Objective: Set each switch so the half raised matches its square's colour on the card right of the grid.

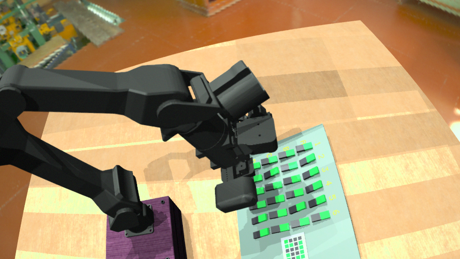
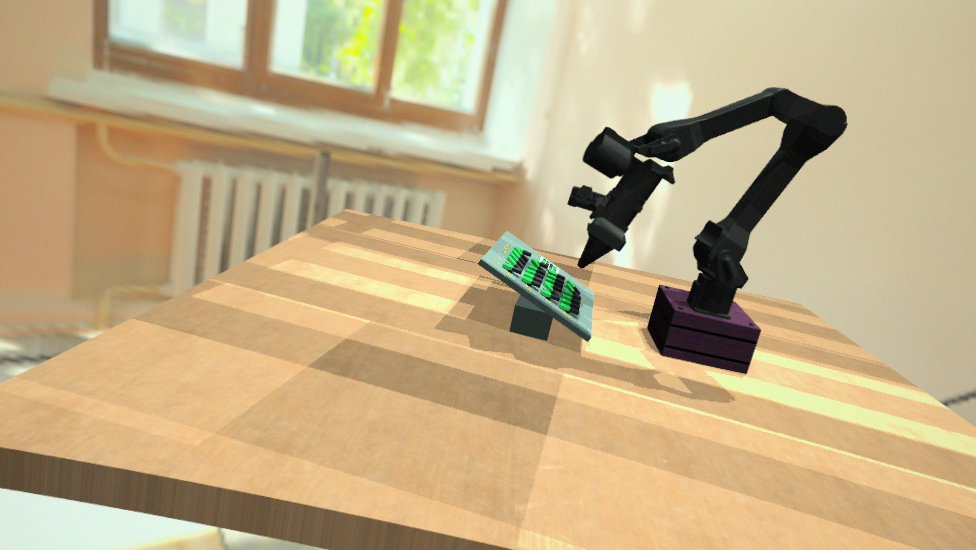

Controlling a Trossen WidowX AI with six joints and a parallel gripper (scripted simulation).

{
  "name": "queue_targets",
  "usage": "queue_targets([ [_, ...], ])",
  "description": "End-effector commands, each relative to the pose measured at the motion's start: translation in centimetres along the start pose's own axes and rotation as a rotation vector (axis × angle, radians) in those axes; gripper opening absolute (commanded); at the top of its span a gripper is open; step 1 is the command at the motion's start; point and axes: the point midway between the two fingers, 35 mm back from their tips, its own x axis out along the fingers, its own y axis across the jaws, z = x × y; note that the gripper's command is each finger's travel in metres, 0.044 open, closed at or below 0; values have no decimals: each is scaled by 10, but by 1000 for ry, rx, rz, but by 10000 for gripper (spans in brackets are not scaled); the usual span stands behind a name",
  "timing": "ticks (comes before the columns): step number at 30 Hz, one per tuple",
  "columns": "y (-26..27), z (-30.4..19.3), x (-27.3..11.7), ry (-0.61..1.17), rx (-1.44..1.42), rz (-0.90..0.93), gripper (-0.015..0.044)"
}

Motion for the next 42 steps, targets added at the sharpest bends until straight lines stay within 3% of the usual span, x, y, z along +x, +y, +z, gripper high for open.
queue_targets([
  [1, 23, -13, -2, -10, 3, -4, 0],
  [7, 55, -35, -6, -32, 4, 5, 0],
  [13, 55, -35, 30, -58, 4, 5, 0],
  [42, 55, -35, 54, -59, 4, 5, 0],
])
